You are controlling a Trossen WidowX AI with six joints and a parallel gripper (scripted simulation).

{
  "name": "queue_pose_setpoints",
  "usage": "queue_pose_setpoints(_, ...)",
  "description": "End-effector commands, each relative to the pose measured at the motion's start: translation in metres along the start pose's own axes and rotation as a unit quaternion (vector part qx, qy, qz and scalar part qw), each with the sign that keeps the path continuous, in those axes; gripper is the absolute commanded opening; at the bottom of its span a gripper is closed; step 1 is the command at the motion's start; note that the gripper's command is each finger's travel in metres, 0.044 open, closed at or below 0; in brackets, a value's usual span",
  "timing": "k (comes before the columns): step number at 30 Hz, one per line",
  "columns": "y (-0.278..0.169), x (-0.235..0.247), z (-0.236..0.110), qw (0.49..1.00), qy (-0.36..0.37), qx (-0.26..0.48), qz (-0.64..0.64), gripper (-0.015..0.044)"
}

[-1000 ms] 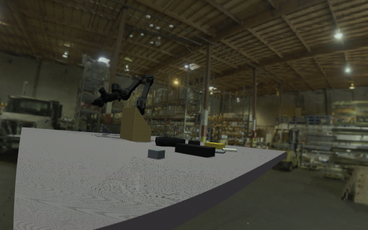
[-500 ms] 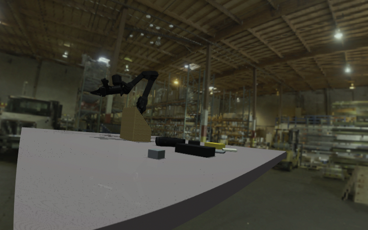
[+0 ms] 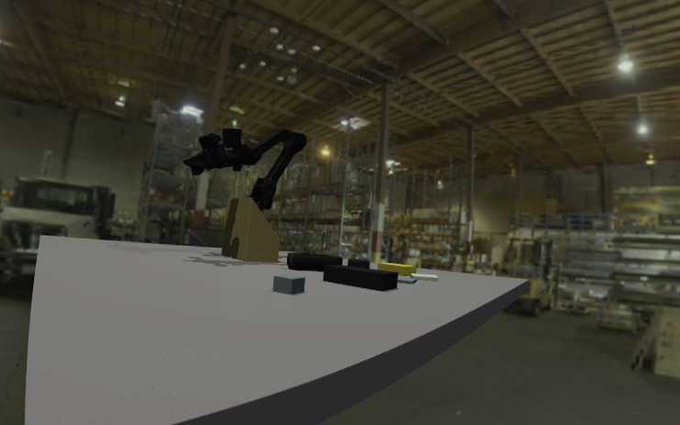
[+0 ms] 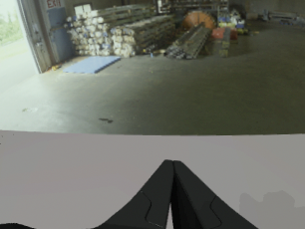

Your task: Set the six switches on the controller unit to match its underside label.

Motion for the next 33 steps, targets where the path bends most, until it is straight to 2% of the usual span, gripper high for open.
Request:
queue_pose_setpoints(1, -0.018, 0.057, -0.007, 0.993, 0.089, 0.060, 0.055, 0.0000)
queue_pose_setpoints(9, -0.054, 0.118, -0.028, 0.965, 0.156, 0.172, 0.119, 0.0000)
queue_pose_setpoints(17, -0.103, 0.161, -0.059, 0.922, 0.164, 0.306, 0.172, 0.0000)
queue_pose_setpoints(25, -0.157, 0.185, -0.098, 0.869, 0.108, 0.437, 0.208, 0.0000)
queue_pose_setpoints(33, -0.210, 0.187, -0.141, 0.812, -0.007, 0.537, 0.227, 0.0000)
Point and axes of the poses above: the point midway between the two fingers, 35 mm back from their tips, its own z axis out along the fingers, its own x axis across the jaws, y = z × x, the point moved 8 cm from there along -z, back along the fingers, and after that the axes turned 5 degrees about -z, right-handed, at the moved point
